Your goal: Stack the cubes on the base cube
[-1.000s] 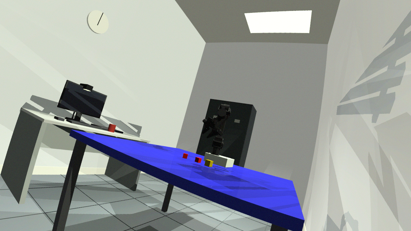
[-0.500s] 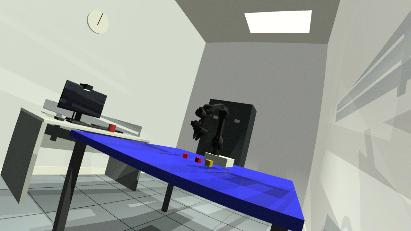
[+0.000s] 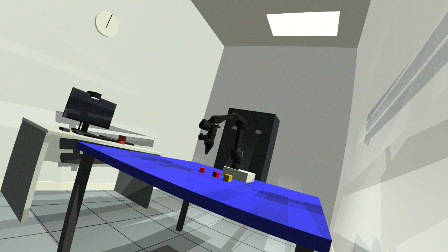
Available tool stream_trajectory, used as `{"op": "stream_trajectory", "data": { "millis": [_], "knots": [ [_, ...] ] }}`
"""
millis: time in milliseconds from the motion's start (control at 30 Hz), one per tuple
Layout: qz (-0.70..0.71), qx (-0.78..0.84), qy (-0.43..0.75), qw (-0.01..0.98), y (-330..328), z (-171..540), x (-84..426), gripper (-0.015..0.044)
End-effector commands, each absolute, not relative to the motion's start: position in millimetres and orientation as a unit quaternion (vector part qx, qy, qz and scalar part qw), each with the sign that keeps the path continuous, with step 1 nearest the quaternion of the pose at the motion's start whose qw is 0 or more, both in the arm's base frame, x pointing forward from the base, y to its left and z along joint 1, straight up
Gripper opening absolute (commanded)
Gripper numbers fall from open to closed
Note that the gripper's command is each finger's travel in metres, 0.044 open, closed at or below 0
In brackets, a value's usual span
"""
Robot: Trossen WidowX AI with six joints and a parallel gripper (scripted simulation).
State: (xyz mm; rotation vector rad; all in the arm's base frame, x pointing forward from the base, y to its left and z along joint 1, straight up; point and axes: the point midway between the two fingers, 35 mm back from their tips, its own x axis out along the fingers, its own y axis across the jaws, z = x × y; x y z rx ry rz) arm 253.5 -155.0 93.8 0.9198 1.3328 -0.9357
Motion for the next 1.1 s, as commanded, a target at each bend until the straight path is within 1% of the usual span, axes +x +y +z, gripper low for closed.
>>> {"op": "stream_trajectory", "data": {
  "millis": [0, 167, 1067],
  "knots": [
    [-0.401, 0.401, 0.576, 0.589, -154.1, 77.3, 255.1, 0.0265],
    [-0.401, 0.401, 0.576, 0.589, -153.9, 32.4, 254.6, 0.0265],
    [-0.401, 0.401, 0.576, 0.589, -154.2, -9.7, 255.1, 0.0265]
  ]
}}
